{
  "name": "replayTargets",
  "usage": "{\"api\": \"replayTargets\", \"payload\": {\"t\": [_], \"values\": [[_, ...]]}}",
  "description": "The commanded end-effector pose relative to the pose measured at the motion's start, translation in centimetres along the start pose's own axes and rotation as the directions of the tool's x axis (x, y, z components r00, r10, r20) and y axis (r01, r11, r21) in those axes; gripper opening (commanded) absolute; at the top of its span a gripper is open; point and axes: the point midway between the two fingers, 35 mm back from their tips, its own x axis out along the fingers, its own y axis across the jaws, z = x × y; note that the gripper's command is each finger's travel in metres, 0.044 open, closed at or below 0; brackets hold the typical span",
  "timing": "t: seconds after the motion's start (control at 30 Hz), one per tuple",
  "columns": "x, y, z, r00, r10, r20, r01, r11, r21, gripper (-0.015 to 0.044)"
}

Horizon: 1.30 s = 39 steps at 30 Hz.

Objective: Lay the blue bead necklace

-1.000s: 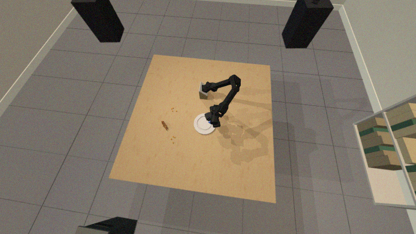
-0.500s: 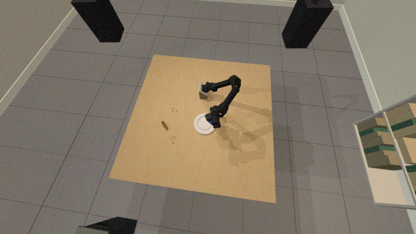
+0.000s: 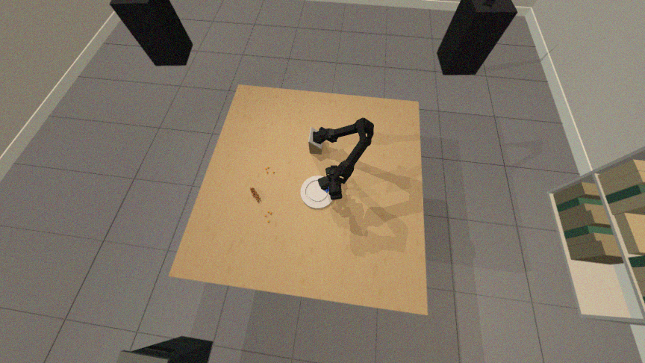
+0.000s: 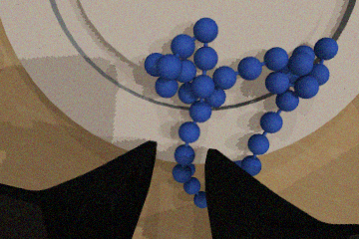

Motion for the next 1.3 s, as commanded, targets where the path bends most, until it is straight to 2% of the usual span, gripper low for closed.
{"api": "replayTargets", "payload": {"t": [0.0, 0.13, 1.27], "values": [[0.0, 0.0, 0.0, 1.0, 0.0, 0.0, 0.0, 1.0, 0.0, 0.0094], [0.0, 0.0, 0.0, 1.0, 0.0, 0.0, 0.0, 1.0, 0.0, 0.0], [0.0, 0.0, 0.0, 1.0, 0.0, 0.0, 0.0, 1.0, 0.0, 0.0]]}}
